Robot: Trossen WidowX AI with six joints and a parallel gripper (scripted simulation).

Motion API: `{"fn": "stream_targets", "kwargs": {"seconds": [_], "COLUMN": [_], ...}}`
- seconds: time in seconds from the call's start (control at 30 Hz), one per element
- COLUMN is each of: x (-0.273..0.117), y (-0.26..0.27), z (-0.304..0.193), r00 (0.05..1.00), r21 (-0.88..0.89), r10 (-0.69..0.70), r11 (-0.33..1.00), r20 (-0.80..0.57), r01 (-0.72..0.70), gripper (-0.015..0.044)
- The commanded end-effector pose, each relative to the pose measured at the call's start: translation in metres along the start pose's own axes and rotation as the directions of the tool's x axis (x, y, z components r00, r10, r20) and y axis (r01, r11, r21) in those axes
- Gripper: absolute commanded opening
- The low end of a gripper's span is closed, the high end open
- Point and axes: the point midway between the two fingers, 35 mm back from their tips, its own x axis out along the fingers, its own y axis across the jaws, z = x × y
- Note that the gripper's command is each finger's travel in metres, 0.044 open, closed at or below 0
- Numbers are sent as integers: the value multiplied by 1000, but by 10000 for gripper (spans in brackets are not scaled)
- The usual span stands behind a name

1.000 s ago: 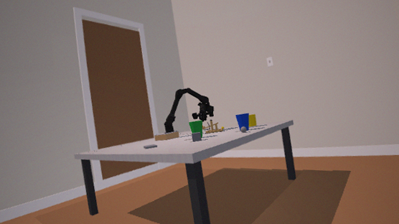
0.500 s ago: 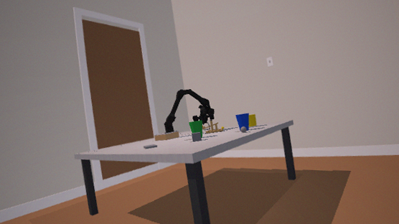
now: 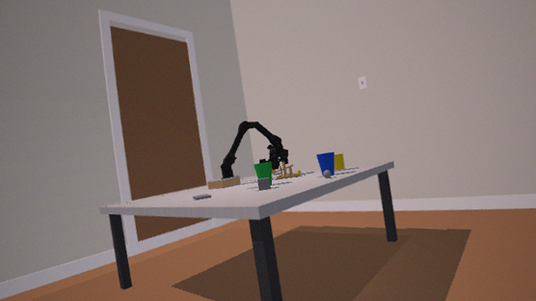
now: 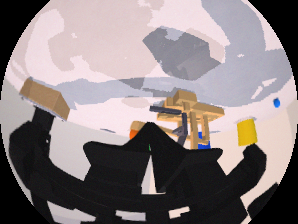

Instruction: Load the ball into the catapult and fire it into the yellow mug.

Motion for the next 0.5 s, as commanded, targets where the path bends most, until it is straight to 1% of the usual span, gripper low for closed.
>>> {"fn": "stream_targets", "kwargs": {"seconds": [0.0,0.4,0.47], "x": [6,21,31], "y": [1,2,2], "z": [4,17,27], "r00": [1000,1000,1000], "r21": [-6,-6,-6], "r10": [-1,0,0], "r11": [1000,1000,1000], "r20": [-4,-4,-4], "r01": [1,0,0], "gripper": [0,0,0]}}
